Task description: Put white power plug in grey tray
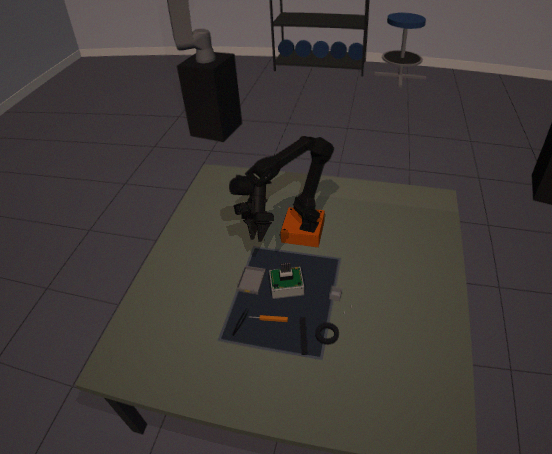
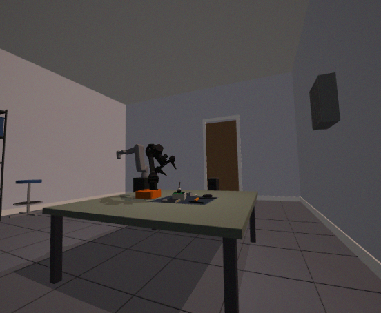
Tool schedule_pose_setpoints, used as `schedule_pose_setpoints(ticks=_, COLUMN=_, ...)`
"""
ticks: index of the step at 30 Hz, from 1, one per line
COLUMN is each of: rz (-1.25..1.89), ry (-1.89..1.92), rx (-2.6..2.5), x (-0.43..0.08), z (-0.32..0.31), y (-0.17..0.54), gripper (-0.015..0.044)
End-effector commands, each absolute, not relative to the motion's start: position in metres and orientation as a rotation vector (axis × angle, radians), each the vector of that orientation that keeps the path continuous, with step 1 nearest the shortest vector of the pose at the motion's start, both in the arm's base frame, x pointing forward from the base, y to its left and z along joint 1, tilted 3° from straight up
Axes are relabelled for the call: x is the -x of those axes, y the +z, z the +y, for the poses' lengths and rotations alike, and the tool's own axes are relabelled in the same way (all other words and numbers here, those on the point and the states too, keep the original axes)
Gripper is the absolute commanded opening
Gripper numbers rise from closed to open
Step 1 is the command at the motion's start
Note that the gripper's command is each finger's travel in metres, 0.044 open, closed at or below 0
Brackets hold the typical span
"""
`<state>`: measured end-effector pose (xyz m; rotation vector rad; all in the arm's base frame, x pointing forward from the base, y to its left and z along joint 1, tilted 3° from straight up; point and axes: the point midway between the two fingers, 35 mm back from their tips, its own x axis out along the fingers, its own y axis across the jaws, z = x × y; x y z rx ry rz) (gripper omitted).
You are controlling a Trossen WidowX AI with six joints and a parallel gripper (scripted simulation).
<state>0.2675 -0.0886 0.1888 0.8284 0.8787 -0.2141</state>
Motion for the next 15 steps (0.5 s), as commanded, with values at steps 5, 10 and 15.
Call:
schedule_pose_setpoints(ticks=5, rz=0.929, ry=-0.319, rx=-0.996, x=-0.269, z=-0.078, y=0.184, gripper=0.0430)
schedule_pose_setpoints(ticks=10, rz=1.015, ry=-0.627, rx=-1.329, x=-0.270, z=-0.058, y=0.168, gripper=0.0430)
schedule_pose_setpoints(ticks=15, rz=1.009, ry=-1.008, rx=-1.594, x=-0.268, z=-0.038, y=0.155, gripper=0.0430)
